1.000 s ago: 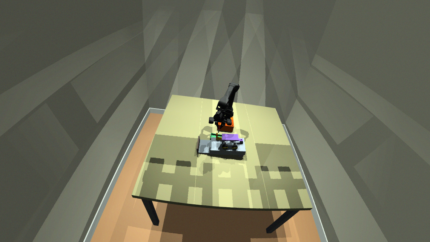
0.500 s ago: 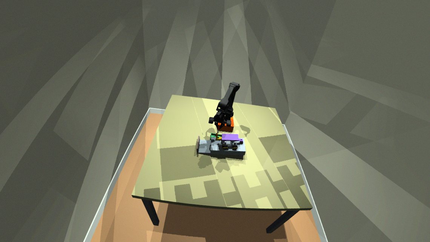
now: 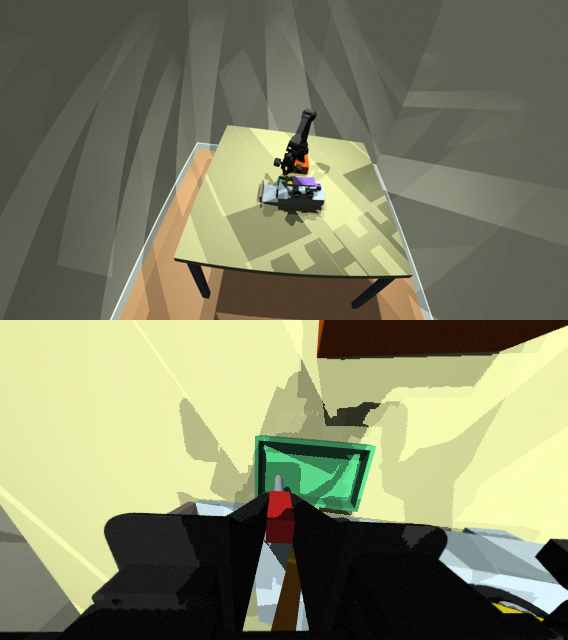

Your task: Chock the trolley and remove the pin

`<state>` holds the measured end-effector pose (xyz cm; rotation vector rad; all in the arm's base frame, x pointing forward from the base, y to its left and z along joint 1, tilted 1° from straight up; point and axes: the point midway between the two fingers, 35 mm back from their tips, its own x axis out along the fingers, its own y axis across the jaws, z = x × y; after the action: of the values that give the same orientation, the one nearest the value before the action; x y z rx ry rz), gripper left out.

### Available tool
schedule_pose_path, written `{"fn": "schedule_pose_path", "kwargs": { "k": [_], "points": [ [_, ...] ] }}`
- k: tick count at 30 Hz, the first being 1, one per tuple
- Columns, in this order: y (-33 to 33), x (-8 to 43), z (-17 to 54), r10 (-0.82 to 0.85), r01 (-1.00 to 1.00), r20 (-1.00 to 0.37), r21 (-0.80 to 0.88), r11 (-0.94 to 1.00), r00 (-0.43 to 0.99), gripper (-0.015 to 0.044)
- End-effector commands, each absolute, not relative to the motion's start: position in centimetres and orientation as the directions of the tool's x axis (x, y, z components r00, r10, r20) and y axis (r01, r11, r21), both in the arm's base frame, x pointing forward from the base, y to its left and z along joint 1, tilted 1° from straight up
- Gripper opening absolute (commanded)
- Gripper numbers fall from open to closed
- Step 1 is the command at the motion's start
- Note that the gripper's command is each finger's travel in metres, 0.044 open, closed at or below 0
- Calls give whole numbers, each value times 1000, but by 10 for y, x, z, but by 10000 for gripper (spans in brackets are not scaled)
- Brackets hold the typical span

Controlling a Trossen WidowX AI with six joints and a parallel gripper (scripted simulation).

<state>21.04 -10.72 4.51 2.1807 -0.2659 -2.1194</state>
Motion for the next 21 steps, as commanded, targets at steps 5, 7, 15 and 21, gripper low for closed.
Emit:
{"fn": "schedule_pose_path", "kwargs": {
  "k": [5,7,15,21],
  "points": [
    [-119,208,24,-192,-57,-981,191,-980,11,0],
    [-119,208,23,-192,-57,-981,191,-980,11,0],
    [-116,208,23,-192,-57,-981,191,-980,11,184],
    [-111,209,22,-191,-57,-981,191,-980,11,190]
  ]
}}
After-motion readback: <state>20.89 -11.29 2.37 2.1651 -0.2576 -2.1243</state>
